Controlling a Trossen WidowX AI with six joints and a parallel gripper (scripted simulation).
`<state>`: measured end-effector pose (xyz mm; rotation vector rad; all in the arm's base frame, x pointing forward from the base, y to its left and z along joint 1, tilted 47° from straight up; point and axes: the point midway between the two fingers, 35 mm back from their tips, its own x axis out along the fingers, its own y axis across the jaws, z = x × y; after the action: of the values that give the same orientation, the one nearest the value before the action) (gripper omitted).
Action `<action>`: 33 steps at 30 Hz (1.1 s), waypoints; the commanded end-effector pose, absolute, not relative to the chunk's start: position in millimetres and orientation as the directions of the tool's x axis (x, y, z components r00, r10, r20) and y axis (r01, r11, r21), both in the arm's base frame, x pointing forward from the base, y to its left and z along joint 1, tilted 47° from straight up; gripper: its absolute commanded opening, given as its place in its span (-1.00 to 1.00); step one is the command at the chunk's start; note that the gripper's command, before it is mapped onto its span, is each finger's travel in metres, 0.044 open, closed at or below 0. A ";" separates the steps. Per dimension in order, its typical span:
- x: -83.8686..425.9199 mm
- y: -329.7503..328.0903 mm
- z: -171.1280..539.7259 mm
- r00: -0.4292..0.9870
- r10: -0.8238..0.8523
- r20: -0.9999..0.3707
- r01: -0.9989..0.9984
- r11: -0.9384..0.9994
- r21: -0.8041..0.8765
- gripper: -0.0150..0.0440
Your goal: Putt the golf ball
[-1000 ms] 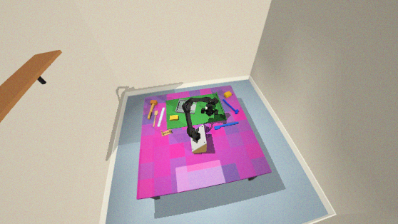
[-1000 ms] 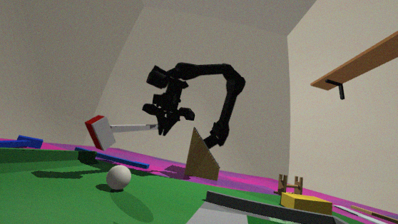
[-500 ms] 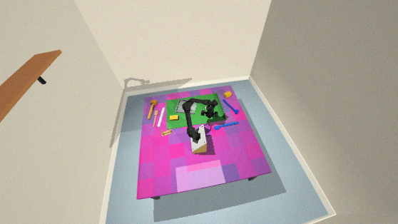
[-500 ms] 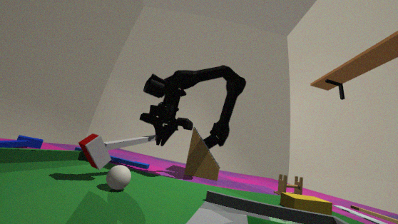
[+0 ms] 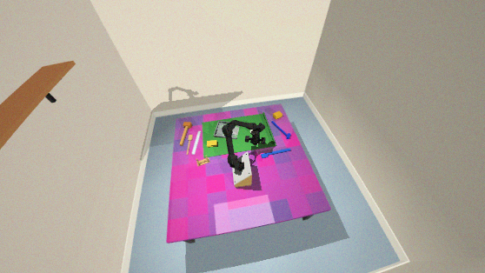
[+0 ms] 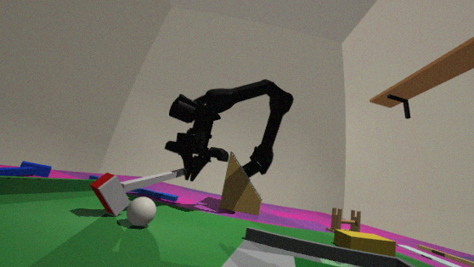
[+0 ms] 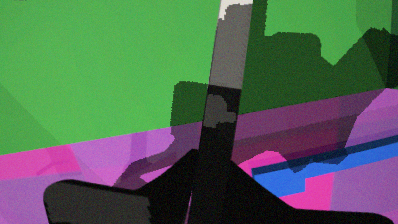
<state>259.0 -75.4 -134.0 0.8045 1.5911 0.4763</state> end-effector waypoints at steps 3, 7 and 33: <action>259.0 -76.8 -133.5 -0.027 0.726 -0.688 0.230 0.674 0.702 -0.49; 258.6 -78.4 -135.4 -0.026 0.726 -0.688 0.230 0.674 0.702 -0.49; 283.8 -17.2 -74.8 -0.017 0.728 -0.685 0.235 0.669 0.705 -0.49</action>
<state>273.4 -48.6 -107.3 0.8174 1.5977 0.4543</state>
